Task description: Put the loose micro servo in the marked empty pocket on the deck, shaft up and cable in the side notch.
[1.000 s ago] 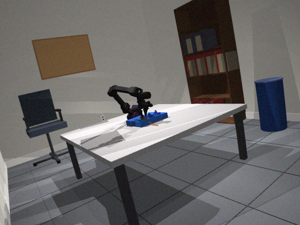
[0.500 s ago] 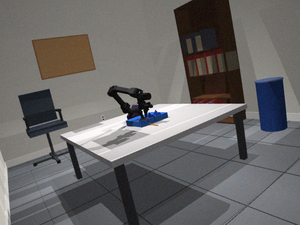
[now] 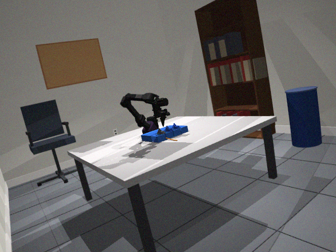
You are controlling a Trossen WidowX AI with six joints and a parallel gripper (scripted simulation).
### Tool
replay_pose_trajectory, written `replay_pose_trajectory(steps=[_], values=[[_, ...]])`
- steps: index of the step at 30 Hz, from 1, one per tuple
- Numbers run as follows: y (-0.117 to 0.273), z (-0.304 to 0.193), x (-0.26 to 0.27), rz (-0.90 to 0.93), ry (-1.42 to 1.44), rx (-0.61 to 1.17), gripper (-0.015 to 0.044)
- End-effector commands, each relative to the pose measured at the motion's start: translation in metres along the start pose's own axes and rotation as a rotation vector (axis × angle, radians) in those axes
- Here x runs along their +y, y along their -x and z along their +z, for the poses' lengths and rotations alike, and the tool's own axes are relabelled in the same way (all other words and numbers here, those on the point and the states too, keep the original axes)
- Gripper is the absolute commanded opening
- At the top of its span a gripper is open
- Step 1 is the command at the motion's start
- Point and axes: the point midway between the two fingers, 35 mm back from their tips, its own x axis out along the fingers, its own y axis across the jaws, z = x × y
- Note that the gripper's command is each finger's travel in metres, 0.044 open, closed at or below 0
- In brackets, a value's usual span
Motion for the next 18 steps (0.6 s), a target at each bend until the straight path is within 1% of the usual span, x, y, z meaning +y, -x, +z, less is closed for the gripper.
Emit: replay_pose_trajectory(steps=[1,6,7,9,14,18], values=[[0.012,-0.02,0.003,0.005,0.006,0.012,0.0293],[0.051,-0.084,0.003,0.008,0.005,0.023,0.0424],[0.056,-0.095,0.002,0.006,0.004,0.026,0.044],[0.06,-0.105,0.001,0.003,0.003,0.028,0.044],[0.062,-0.105,0.001,0.006,0.004,0.023,0.044],[0.077,-0.103,0.001,0.034,0.009,-0.028,0.044]])
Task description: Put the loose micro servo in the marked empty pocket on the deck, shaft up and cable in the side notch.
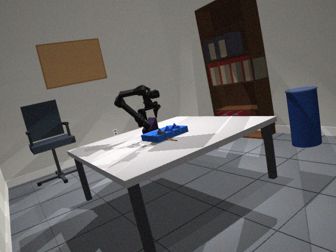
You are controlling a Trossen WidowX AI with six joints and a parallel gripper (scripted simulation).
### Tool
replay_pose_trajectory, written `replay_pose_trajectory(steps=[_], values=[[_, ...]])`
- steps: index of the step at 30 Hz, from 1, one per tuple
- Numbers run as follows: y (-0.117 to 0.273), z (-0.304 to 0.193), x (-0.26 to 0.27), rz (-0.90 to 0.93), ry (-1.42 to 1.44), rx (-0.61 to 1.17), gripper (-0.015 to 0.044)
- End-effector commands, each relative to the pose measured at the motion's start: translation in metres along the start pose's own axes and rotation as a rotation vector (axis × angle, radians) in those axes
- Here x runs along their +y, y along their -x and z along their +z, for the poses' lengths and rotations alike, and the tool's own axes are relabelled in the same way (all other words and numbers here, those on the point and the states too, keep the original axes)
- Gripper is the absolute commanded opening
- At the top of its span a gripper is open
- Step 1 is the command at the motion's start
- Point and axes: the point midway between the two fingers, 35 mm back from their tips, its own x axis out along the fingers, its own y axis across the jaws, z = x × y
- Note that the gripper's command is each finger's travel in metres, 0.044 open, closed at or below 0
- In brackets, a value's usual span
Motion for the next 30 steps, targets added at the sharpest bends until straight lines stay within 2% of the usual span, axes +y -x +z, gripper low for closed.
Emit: replay_pose_trajectory(steps=[1,5,30], values=[[0.017,0.001,0.0,0.033,0.0,-0.053,0.044],[0.038,0.002,0.0,0.07,0.011,-0.12,0.044],[0.038,0.002,0.0,0.07,0.011,-0.12,0.044]])
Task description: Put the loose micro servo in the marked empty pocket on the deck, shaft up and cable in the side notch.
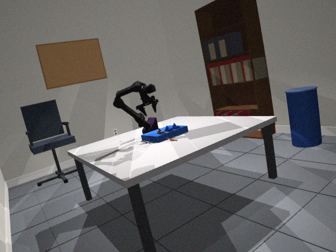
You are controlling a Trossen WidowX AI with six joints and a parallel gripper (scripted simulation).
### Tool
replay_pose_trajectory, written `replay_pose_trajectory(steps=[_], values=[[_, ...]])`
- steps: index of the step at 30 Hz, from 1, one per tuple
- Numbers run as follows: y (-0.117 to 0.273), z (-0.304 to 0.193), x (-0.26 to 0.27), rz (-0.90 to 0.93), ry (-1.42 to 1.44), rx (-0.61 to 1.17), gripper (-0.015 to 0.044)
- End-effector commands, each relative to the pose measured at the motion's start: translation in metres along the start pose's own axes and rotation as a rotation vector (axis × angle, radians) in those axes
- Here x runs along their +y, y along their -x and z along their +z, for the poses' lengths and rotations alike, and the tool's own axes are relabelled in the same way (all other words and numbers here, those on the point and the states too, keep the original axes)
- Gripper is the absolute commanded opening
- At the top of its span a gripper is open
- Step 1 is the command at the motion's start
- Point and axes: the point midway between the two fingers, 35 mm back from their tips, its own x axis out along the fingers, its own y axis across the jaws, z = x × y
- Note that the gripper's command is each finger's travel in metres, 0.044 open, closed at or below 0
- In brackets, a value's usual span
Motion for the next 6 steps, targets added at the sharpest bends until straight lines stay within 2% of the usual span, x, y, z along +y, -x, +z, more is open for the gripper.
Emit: replay_pose_trajectory(steps=[1,6], values=[[0.0002,-0.0004,0.0001,0.002,0.006,0.004,0.044],[0.0002,-0.0004,0.0001,0.002,0.006,0.004,0.044]])
